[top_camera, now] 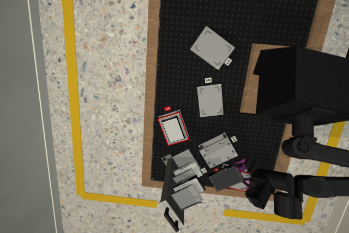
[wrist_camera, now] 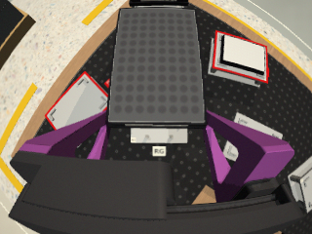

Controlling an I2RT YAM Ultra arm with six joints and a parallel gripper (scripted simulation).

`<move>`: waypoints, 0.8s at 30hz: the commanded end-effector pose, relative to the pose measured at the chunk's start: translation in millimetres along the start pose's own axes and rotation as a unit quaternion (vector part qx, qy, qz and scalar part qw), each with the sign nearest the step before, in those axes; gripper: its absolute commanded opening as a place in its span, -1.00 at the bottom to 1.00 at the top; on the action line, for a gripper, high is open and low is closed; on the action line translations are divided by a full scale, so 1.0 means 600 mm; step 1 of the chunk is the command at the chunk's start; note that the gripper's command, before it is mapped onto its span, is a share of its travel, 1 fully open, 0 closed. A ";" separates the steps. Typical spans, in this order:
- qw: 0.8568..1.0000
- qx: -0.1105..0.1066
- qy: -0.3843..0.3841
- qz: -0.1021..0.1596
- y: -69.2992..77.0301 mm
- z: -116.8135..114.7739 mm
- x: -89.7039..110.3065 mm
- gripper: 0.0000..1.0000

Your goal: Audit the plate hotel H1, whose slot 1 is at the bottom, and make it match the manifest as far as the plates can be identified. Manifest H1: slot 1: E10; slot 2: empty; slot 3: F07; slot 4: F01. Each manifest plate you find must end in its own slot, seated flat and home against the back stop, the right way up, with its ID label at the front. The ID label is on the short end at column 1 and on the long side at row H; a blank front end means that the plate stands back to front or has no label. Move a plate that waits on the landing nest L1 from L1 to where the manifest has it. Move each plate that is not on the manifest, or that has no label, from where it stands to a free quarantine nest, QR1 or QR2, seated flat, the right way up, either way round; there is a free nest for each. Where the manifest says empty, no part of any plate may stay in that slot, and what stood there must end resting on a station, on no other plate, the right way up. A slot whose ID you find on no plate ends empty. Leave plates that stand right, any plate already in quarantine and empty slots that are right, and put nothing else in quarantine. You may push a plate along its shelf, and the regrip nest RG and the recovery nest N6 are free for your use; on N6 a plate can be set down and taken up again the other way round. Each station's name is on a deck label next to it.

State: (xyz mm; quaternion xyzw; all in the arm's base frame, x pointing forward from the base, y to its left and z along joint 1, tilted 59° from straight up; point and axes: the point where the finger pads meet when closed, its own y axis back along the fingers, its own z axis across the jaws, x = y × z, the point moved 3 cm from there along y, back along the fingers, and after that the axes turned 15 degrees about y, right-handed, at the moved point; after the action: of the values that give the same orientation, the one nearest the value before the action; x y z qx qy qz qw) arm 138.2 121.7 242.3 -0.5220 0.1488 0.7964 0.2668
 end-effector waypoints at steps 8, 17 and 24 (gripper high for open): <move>1.000 0.015 0.002 -0.009 -0.006 -0.005 0.000 0.72; 1.000 0.015 0.003 -0.008 -0.010 -0.004 0.004 0.72; 1.000 0.015 0.003 -0.008 -0.014 -0.003 0.008 0.72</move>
State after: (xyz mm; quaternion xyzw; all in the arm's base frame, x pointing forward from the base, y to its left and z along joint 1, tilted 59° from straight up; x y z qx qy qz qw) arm 139.1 131.8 235.0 -0.5204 0.1506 0.7980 0.2638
